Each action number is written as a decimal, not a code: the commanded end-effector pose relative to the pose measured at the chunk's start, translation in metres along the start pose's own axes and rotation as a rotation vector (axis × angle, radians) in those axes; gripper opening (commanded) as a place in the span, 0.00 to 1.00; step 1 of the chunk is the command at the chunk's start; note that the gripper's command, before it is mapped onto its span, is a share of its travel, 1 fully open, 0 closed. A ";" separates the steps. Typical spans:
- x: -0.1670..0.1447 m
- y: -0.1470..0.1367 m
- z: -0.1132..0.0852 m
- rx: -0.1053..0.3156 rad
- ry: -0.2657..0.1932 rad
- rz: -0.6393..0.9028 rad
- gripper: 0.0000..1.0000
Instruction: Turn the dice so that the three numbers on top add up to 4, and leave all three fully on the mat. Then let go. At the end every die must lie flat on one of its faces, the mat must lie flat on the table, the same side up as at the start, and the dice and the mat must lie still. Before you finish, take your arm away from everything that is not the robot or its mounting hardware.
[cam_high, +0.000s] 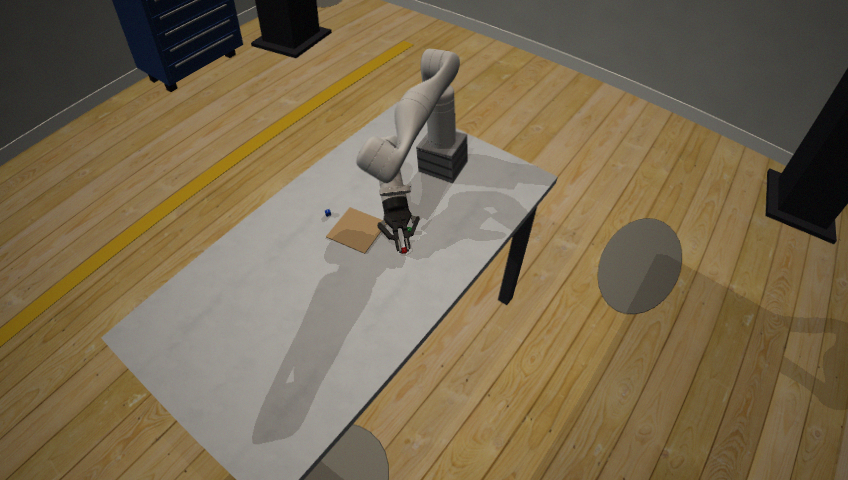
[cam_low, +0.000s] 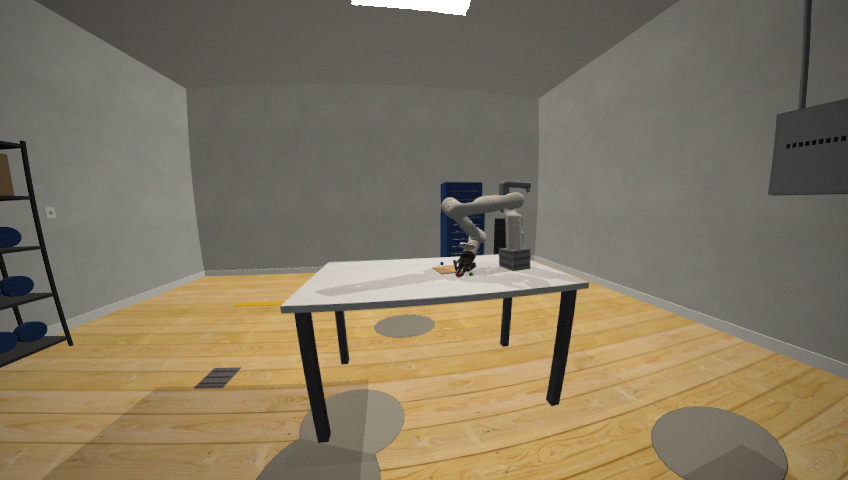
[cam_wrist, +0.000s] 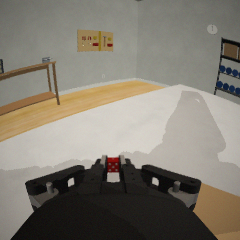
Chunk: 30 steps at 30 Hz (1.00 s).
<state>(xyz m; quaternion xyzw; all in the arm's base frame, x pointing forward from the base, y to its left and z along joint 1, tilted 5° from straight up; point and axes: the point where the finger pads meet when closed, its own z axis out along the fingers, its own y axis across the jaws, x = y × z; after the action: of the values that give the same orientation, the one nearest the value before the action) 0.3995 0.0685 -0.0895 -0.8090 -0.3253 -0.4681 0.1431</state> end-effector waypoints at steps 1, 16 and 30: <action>0.000 0.000 0.000 0.000 0.000 0.000 0.11; -0.008 0.000 0.004 0.000 0.000 0.000 0.11; -0.008 0.000 0.004 0.000 0.000 0.000 0.11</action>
<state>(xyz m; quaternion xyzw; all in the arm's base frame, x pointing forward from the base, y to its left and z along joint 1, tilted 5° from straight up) 0.3990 0.0676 -0.0986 -0.8093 -0.3252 -0.4677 0.1434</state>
